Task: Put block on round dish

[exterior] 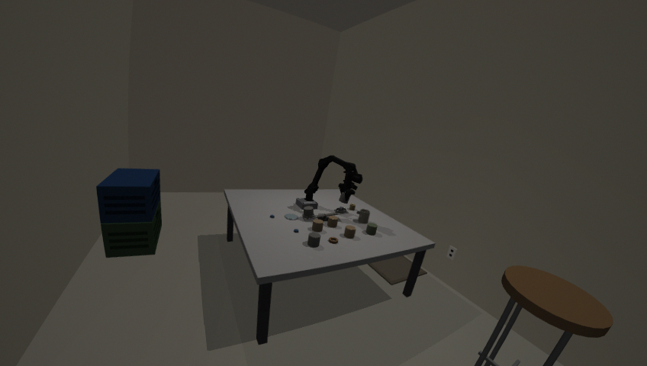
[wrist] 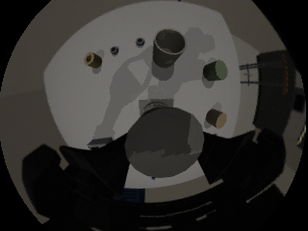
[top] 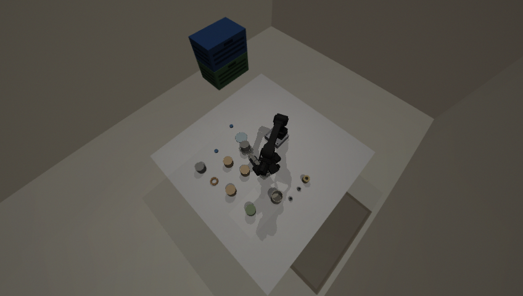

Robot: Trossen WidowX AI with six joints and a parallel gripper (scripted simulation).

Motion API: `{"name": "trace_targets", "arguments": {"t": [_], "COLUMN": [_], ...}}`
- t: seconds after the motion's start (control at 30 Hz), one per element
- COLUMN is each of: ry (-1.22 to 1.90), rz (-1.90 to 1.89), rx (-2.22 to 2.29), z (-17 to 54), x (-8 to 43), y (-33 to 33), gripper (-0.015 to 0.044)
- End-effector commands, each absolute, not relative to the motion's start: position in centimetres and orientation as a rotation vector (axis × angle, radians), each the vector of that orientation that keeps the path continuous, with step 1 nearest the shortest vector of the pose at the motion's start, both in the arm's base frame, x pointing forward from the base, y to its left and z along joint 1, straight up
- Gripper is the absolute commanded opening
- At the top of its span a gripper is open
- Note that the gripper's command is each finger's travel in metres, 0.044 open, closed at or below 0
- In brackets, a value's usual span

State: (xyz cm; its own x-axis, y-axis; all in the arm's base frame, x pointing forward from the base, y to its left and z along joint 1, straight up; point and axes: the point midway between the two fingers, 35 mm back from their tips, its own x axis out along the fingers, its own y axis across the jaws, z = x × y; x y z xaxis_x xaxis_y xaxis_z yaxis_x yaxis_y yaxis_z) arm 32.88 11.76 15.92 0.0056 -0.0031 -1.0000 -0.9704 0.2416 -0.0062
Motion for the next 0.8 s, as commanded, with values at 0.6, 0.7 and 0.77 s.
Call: {"name": "trace_targets", "arguments": {"t": [0.6,0.7,0.77], "ry": [1.311,1.310,1.308], "rz": [1.022,1.022,1.022], "rx": [-1.032,-1.032,-1.032], "z": [15.9,15.5,14.9], "x": [32.9,32.6,32.2], "y": [11.8,12.4,13.3], "gripper": [0.0000,0.0000,0.0000]}}
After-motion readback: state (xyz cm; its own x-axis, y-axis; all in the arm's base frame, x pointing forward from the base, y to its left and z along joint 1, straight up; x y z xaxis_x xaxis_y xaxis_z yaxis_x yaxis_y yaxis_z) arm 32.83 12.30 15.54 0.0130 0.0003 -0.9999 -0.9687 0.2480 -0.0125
